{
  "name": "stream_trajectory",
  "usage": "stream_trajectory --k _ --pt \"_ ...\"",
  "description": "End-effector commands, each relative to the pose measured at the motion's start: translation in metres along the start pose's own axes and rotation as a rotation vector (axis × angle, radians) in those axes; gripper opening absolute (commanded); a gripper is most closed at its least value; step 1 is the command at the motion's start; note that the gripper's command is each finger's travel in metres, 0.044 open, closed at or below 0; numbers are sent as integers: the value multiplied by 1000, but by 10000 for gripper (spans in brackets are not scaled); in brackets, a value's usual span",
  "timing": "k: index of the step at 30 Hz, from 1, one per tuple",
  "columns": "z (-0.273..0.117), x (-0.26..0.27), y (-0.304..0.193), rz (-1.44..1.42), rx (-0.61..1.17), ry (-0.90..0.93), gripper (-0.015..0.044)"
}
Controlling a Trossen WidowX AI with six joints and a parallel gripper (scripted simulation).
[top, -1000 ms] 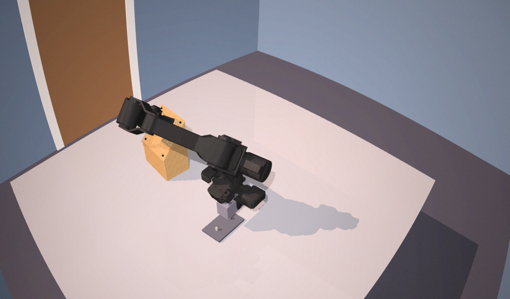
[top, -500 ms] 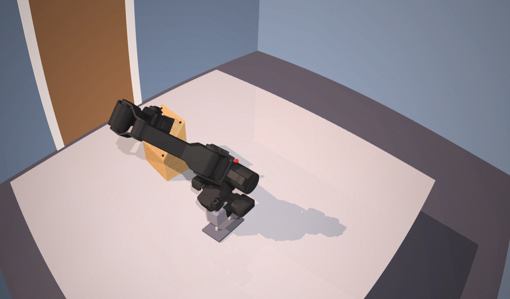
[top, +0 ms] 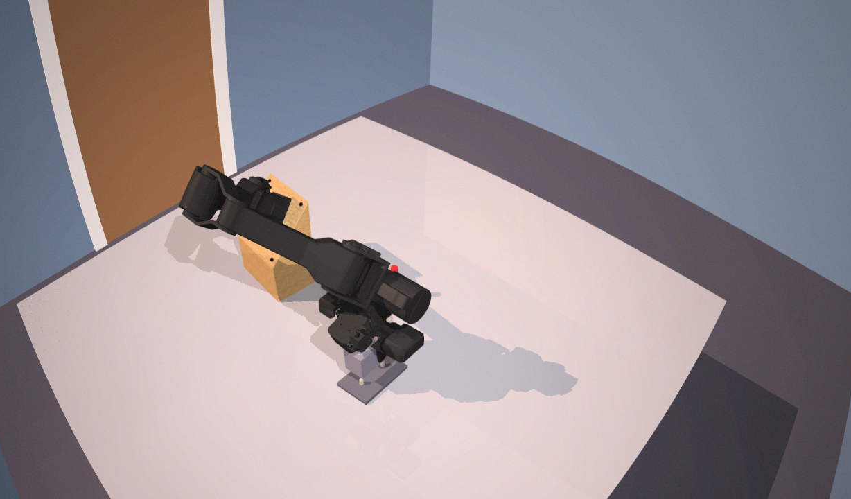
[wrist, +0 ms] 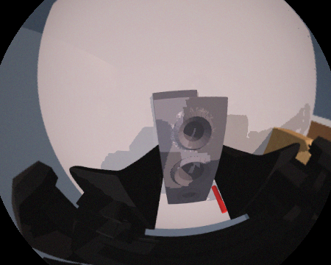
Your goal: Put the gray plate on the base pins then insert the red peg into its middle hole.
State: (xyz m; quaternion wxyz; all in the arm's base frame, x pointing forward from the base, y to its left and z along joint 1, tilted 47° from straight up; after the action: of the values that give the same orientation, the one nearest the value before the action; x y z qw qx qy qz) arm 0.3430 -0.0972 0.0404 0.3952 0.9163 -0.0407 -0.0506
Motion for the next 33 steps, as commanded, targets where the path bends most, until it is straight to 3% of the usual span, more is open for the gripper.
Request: stream_trajectory --k 1,33 --pt "-1 0 1 -1 -5 3 0" --pt "20 1 3 -1 -6 3 0"
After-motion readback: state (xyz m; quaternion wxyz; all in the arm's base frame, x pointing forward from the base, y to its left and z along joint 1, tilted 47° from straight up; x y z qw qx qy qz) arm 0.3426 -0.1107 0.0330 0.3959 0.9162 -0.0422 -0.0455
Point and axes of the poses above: the point midway between the two fingers, 35 mm back from their tips, its own z axis out along the fingers, its own x axis across the jaws, y = z × x, the point moved 7 cm from there along -z, back along the fingers, and after that the axes turned 2 degrees about z, right-handed, at the moved point
